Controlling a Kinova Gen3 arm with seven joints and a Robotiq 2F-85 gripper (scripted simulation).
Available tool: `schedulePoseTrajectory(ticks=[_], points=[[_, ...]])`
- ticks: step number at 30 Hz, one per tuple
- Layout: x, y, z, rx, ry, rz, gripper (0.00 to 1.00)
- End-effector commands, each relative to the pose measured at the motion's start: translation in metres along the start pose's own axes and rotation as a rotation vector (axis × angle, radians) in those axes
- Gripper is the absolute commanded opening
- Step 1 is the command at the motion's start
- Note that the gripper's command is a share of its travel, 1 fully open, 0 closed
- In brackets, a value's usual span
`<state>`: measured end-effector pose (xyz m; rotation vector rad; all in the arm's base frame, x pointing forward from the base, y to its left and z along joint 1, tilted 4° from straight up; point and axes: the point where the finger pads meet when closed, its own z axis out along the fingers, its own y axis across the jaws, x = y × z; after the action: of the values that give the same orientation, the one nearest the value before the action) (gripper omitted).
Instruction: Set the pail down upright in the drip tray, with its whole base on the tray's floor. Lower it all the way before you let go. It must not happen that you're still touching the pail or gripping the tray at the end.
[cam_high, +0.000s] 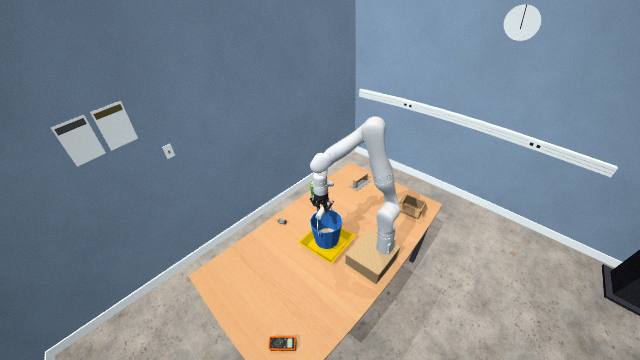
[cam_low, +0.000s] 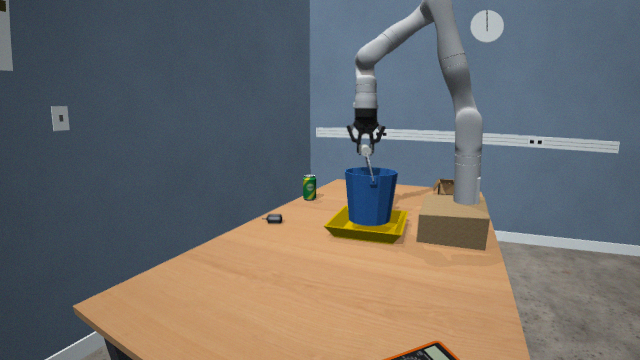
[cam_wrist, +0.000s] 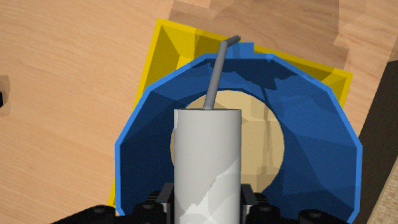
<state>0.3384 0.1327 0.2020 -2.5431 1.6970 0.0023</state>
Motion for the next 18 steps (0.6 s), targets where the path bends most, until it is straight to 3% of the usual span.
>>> schedulePoseTrajectory(ticks=[1, 18], points=[[0.0, 0.0, 0.006, -0.002, 0.002, 0.0, 0.1], [0.001, 0.001, 0.024, -0.002, 0.002, 0.0, 0.1]])
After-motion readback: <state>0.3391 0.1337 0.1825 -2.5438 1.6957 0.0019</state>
